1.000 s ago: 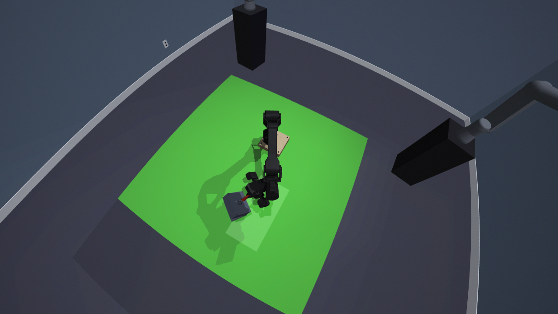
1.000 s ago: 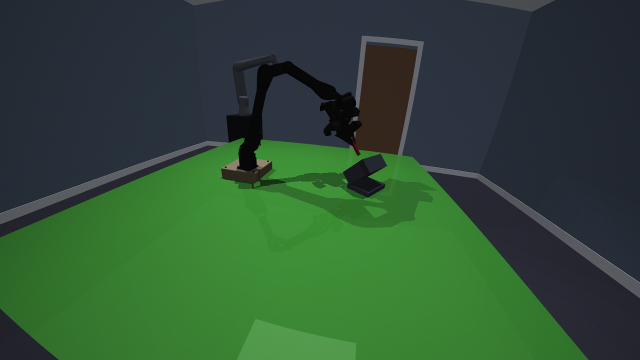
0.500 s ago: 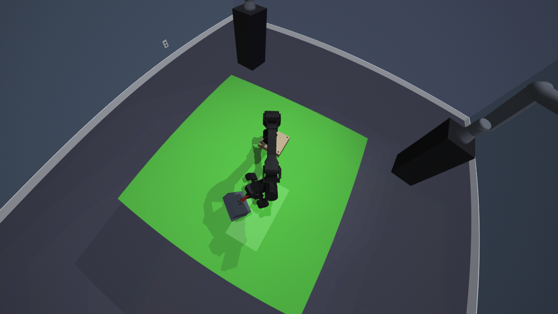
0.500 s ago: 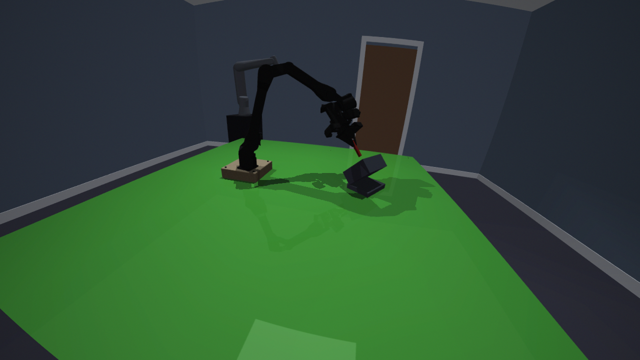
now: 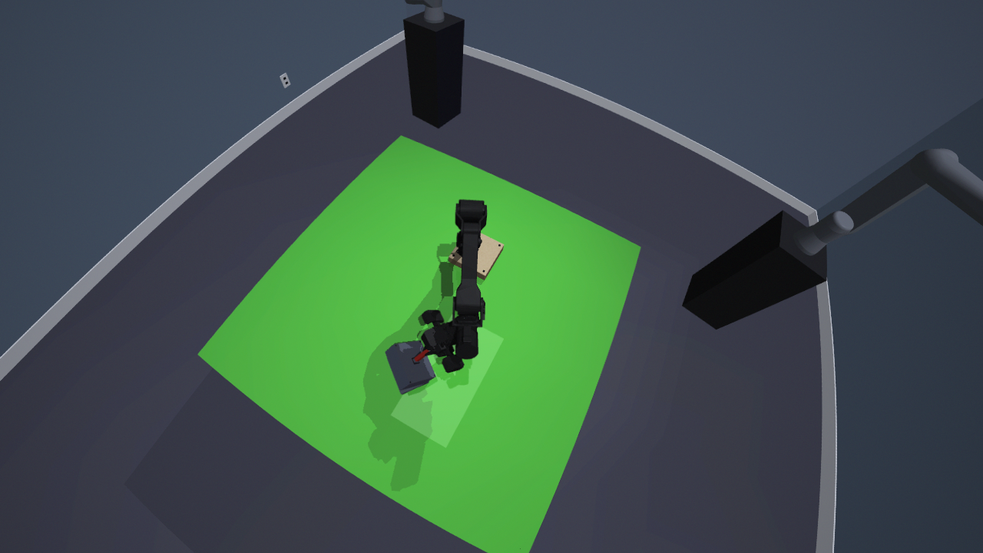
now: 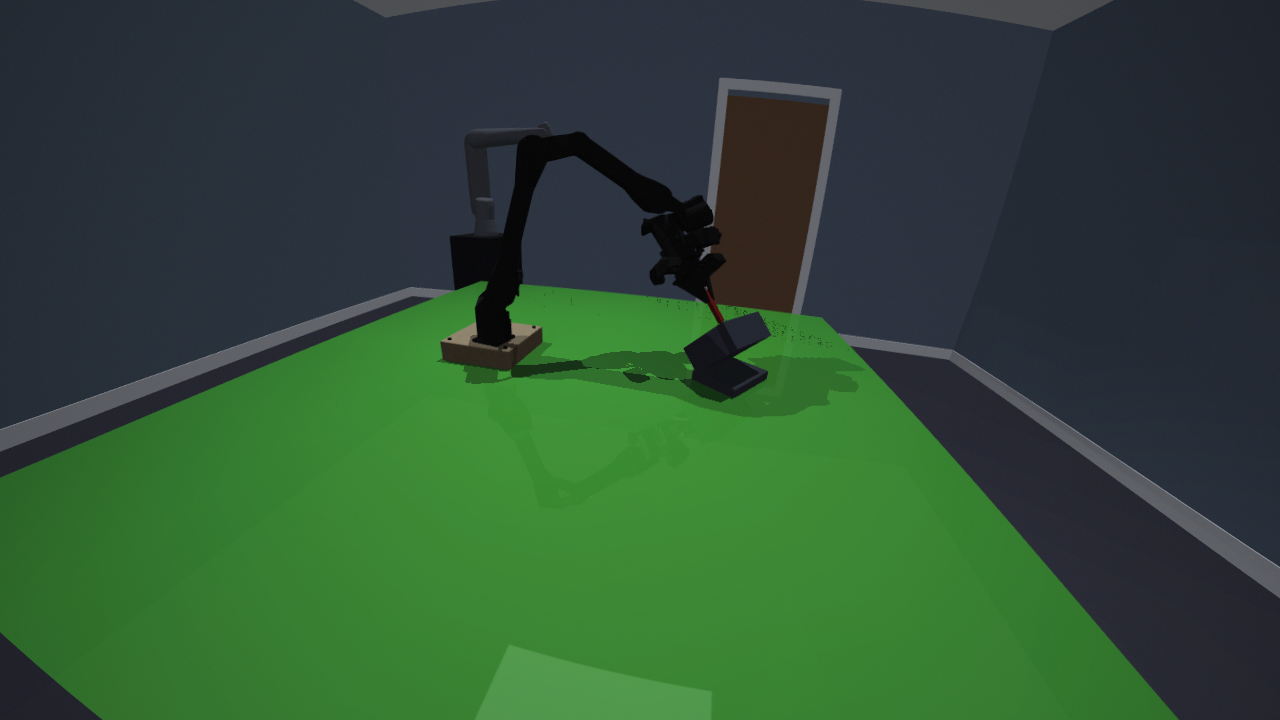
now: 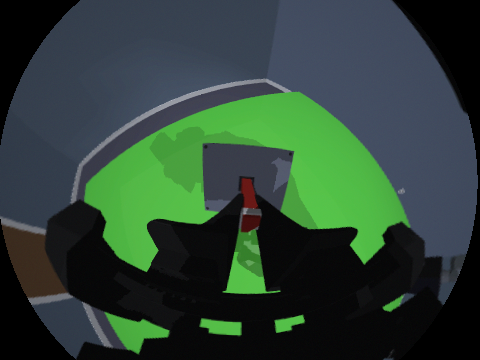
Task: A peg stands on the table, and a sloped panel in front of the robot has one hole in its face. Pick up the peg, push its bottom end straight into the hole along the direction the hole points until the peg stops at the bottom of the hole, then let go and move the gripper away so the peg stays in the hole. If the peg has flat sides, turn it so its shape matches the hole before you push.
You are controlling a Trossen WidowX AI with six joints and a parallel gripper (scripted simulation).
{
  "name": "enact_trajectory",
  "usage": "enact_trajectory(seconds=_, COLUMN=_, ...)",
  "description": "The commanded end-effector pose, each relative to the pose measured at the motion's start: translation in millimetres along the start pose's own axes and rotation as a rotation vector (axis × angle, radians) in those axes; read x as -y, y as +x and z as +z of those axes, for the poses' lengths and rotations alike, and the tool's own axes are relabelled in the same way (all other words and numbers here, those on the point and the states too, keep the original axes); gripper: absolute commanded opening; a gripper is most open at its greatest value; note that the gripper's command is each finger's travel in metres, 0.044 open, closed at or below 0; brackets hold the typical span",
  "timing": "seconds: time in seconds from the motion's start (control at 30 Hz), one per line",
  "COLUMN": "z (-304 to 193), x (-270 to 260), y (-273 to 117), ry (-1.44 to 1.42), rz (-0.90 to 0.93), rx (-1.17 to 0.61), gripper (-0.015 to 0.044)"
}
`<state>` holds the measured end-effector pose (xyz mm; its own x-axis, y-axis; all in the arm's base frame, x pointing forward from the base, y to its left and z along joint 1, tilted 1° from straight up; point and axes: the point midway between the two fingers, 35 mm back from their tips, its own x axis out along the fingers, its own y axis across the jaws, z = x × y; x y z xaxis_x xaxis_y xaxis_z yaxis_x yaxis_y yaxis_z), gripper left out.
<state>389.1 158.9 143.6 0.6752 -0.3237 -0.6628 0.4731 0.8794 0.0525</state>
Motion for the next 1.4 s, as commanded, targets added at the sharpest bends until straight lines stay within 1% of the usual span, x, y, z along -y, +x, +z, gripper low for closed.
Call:
enact_trajectory(seconds=0.0, z=-5.8, x=1.3, y=6.1, ry=-0.011, rz=-0.007, rx=-0.008, gripper=0.0)
enact_trajectory(seconds=0.83, z=-5.0, x=1.5, y=3.2, ry=-0.002, rz=-0.002, rx=-0.001, gripper=0.0)
enact_trajectory(seconds=1.37, z=-6.4, x=2.7, y=8.5, ry=-0.002, rz=-0.002, rx=-0.001, gripper=0.0)
